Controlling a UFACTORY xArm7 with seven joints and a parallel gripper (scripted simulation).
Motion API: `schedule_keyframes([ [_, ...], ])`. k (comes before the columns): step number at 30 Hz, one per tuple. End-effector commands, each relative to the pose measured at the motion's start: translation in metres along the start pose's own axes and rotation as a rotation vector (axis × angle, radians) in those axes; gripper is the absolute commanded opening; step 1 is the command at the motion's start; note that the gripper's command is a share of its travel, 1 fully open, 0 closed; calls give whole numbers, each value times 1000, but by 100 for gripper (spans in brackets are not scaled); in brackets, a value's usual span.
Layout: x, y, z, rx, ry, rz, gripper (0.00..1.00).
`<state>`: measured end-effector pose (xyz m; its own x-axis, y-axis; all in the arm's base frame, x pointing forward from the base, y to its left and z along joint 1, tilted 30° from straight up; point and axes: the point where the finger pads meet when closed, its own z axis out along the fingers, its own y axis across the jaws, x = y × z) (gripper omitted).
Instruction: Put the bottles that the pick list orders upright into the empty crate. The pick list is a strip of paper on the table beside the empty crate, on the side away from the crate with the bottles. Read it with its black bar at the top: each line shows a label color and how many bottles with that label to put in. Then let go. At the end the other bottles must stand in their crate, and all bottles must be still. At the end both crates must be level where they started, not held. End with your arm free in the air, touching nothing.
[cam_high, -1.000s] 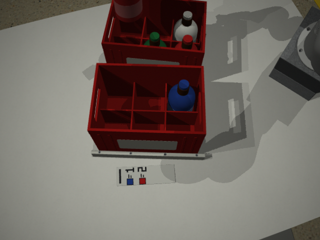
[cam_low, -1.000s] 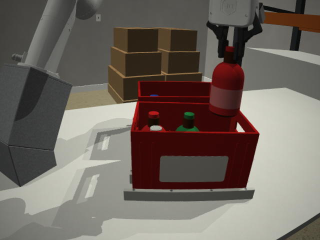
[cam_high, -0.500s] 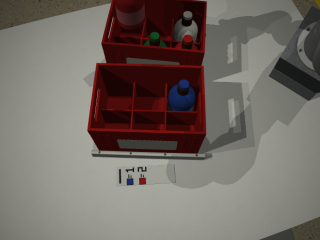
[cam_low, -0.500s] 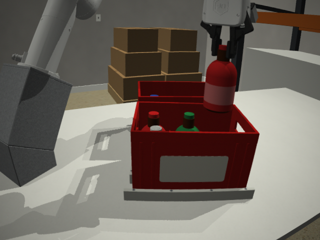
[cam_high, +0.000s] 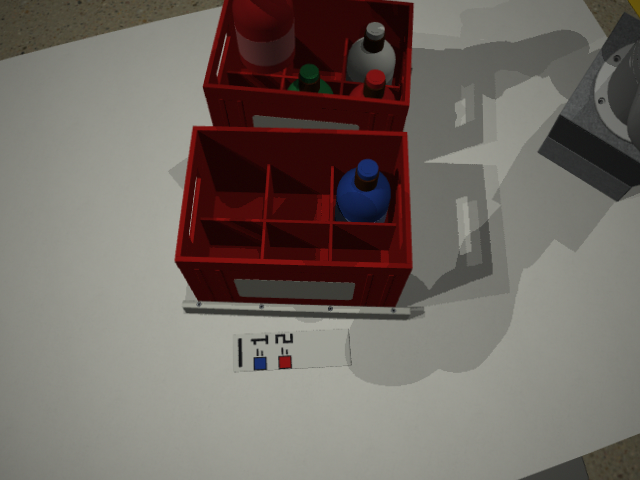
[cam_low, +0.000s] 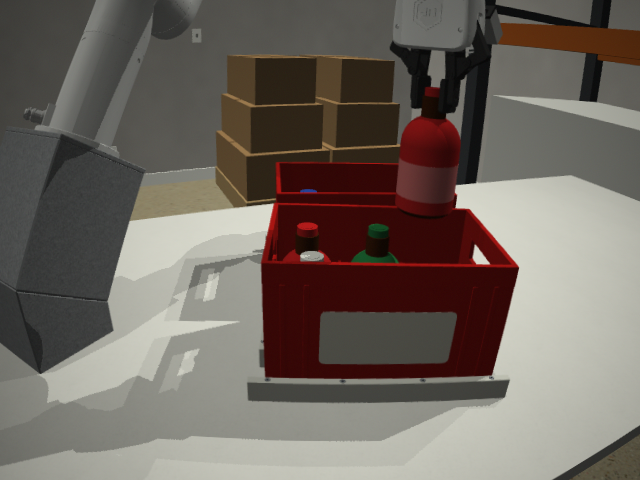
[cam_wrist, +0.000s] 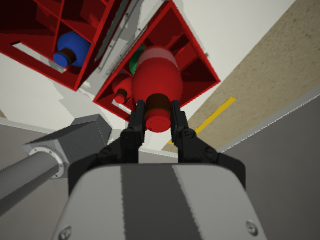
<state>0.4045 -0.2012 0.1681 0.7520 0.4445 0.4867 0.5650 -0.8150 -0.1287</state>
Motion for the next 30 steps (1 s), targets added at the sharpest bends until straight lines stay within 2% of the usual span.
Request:
schedule_keyframes([
  [1,4,-6,-2,-5,2,0,0],
  [30,24,-52,-2,-5,2,0,0],
])
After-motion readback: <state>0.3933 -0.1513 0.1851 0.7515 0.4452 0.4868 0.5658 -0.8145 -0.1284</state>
